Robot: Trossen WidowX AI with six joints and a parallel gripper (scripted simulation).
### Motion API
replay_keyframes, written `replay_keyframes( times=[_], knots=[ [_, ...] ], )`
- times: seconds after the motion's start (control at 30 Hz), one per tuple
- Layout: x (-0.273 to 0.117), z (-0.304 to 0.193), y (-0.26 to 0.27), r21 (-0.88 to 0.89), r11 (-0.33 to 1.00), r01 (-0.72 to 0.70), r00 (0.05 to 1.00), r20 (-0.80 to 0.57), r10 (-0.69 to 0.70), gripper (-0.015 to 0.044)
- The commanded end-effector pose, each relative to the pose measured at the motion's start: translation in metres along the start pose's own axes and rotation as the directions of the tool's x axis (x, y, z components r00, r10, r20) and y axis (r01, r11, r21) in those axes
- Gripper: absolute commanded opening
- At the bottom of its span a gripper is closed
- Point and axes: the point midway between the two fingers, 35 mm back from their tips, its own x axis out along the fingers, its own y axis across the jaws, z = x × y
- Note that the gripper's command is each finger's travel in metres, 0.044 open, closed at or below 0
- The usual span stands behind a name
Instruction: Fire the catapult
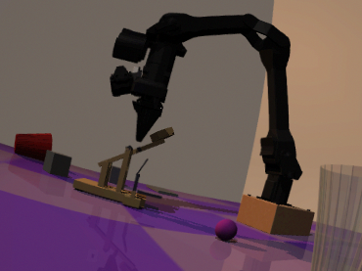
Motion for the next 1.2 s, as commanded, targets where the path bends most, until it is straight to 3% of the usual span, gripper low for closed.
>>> replay_keyframes(
  times=[0.0,1.17],
  knots=[
    [0.007,-0.004,0.001,0.007,1.000,-0.003,1.000,-0.004,0.003,0.0000],
    [0.052,-0.027,0.001,0.007,1.000,-0.003,1.000,-0.006,0.003,0.0000]
  ],
)
